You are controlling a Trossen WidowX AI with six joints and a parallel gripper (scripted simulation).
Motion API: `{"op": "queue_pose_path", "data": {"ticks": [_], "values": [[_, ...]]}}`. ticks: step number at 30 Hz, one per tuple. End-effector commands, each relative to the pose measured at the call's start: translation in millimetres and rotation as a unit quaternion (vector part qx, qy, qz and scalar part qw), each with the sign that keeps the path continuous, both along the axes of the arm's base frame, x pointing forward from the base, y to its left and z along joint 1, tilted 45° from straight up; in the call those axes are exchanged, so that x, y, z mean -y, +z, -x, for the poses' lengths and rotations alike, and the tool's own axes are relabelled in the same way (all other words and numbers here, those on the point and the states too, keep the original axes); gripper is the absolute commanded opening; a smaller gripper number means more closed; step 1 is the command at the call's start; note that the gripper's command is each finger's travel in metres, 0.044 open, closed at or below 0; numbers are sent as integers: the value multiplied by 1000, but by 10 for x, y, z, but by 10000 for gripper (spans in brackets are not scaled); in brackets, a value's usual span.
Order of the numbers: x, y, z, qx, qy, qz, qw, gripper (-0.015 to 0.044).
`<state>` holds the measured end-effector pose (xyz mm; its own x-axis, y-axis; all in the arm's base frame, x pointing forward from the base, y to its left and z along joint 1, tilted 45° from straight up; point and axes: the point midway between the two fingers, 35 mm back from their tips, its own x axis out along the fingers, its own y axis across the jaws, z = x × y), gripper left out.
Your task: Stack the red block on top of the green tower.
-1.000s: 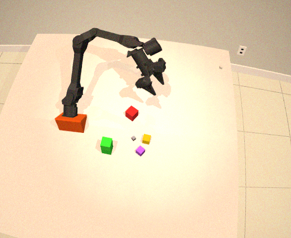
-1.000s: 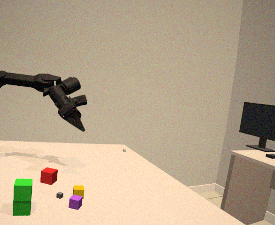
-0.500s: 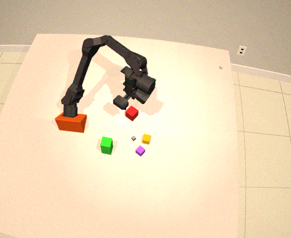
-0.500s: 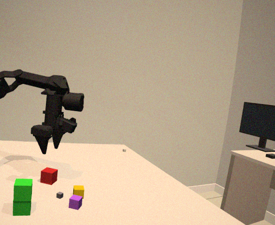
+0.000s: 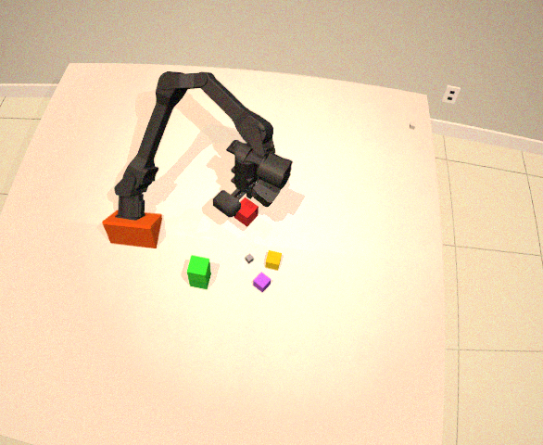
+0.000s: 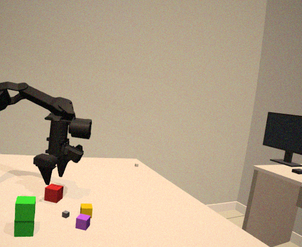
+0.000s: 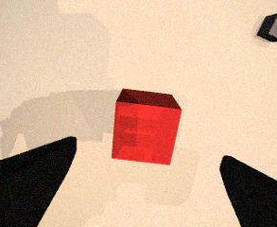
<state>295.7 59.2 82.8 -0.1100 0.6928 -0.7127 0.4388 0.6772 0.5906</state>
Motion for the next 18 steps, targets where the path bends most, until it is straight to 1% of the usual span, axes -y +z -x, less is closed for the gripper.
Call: {"op": "queue_pose_path", "data": {"ticks": [1, 18], "values": [[-68, -41, 0, 3, -3, -3, 1000, 440], [-229, -208, 11, 3, -3, -2, 1000, 440]]}}
